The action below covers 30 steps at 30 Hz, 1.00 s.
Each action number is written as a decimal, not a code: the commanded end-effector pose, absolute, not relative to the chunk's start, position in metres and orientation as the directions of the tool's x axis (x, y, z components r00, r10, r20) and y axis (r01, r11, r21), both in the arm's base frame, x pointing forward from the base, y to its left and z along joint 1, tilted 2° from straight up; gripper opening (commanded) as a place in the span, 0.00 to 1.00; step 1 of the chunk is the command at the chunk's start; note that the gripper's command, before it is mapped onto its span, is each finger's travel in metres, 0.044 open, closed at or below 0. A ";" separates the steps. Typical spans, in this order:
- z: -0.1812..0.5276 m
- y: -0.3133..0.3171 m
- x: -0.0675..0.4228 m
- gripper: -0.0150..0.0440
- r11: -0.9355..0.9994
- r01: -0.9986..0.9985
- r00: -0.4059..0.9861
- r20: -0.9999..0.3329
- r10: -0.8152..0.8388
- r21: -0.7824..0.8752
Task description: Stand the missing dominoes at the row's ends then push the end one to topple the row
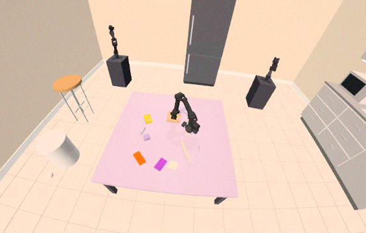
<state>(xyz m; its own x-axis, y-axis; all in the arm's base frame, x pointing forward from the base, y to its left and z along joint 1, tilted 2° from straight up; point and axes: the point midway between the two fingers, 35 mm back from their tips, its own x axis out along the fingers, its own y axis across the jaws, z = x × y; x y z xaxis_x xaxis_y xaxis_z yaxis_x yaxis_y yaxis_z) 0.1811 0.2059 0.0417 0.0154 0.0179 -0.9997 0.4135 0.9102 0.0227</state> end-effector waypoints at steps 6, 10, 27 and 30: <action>0.136 0.205 0.182 0.44 0.908 0.415 0.039 -0.998 0.039 0.052; 0.183 0.202 0.180 0.44 0.908 0.415 0.039 -0.998 0.039 0.052; 0.189 0.123 0.247 0.44 0.995 -0.099 0.048 -0.999 -0.002 -0.006; 0.189 0.100 0.262 0.44 0.959 -0.283 0.045 -0.999 0.001 -0.012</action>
